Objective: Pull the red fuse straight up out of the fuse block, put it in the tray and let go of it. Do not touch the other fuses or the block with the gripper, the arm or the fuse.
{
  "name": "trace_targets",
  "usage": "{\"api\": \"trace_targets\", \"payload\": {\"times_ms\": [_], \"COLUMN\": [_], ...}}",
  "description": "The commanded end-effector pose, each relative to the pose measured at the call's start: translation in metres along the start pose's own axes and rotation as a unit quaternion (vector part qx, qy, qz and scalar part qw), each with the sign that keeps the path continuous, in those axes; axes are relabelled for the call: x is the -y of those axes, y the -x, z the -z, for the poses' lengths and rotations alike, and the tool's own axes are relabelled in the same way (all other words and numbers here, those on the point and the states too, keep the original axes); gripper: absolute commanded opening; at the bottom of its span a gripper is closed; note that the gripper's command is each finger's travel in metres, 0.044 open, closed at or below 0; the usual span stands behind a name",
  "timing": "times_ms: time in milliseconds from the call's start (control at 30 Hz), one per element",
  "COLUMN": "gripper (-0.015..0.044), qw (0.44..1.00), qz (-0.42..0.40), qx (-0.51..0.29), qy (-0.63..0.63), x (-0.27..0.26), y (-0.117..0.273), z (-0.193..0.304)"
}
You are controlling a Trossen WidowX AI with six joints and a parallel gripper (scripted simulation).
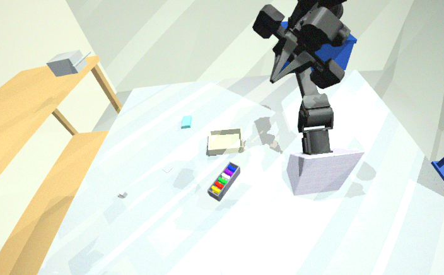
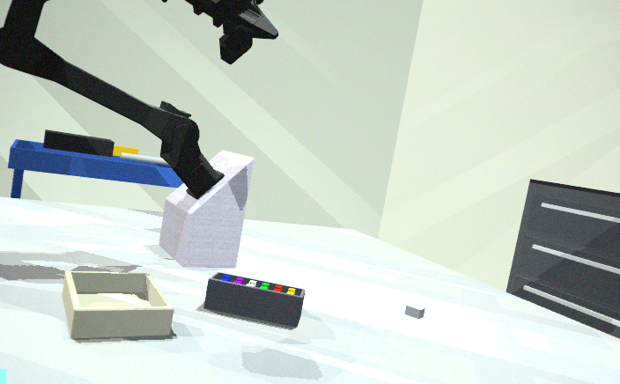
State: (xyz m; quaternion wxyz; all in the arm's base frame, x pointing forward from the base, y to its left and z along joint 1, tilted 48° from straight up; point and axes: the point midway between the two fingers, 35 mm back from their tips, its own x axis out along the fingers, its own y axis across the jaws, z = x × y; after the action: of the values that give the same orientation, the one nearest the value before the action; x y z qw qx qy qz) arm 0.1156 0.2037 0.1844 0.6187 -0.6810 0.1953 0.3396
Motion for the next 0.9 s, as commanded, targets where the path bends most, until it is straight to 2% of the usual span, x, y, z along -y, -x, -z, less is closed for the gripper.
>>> {"api": "trace_targets", "payload": {"times_ms": [0, 67, 200, 333, 533, 767, 800, 867], "gripper": [0.0026, 0.0066, 0.0066, 0.0066, 0.0066, 0.0066, 0.0066, 0.0066], "qw": [1.0, 0.997, 0.963, 0.891, 0.721, 0.463, 0.442, 0.435], "qz": [0.0, -0.003, 0.003, 0.024, 0.083, 0.183, 0.191, 0.194], "qx": [-0.004, -0.039, -0.143, -0.244, -0.381, -0.505, -0.512, -0.515], "qy": [-0.007, -0.063, -0.231, -0.383, -0.573, -0.706, -0.711, -0.713], "x": [0.0, 0.003, 0.01, 0.011, -0.004, -0.055, -0.061, -0.062], "y": [-0.002, -0.017, -0.066, -0.115, -0.18, -0.231, -0.233, -0.234], "z": [0.0, 0.004, 0.025, 0.058, 0.127, 0.223, 0.23, 0.233]}}
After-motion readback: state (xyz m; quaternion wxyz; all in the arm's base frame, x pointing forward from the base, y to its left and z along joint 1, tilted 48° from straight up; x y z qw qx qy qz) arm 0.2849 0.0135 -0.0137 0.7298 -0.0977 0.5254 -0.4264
